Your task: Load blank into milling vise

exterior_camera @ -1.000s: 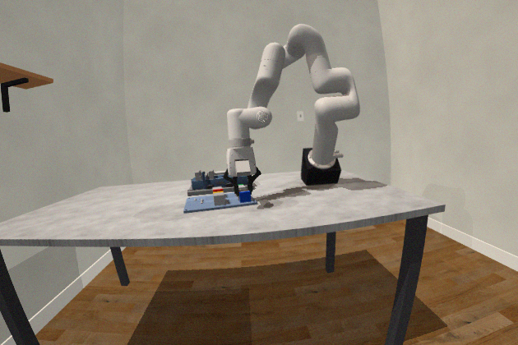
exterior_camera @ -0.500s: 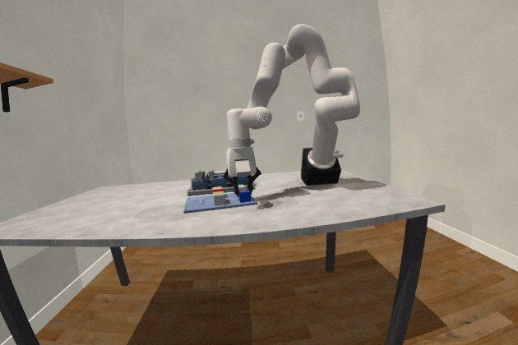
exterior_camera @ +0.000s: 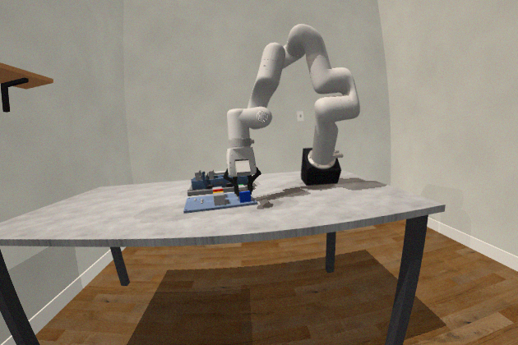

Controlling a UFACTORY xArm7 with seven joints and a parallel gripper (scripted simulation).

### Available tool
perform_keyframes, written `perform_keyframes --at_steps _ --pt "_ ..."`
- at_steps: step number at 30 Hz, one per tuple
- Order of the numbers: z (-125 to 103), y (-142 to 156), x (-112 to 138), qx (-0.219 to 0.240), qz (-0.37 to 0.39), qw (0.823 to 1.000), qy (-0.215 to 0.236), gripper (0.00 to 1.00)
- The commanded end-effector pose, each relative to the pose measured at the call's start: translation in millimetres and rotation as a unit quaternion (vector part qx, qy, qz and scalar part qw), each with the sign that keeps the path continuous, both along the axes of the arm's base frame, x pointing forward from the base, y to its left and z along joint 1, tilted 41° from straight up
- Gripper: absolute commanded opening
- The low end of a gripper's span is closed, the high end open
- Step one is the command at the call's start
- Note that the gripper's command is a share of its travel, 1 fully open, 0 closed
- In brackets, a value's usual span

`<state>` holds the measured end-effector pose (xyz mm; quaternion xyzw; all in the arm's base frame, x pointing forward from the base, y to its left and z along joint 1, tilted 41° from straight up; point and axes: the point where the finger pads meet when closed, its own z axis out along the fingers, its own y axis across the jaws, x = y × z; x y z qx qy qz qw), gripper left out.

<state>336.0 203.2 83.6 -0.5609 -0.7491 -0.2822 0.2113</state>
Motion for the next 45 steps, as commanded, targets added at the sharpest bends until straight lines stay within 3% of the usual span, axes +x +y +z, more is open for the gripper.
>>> perform_keyframes --at_steps 1,10,20,45 --pt "0.5 -0.5 1.2 0.000 -0.001 1.000 -0.001 0.00" --pt "0.5 -0.5 1.2 0.000 -0.001 1.000 -0.001 0.00" --pt "23.0 -20.3 1.1 0.000 -0.001 1.000 -0.001 0.00" --pt "45.2 -40.2 2.1 0.000 -0.001 1.000 -0.001 0.00"
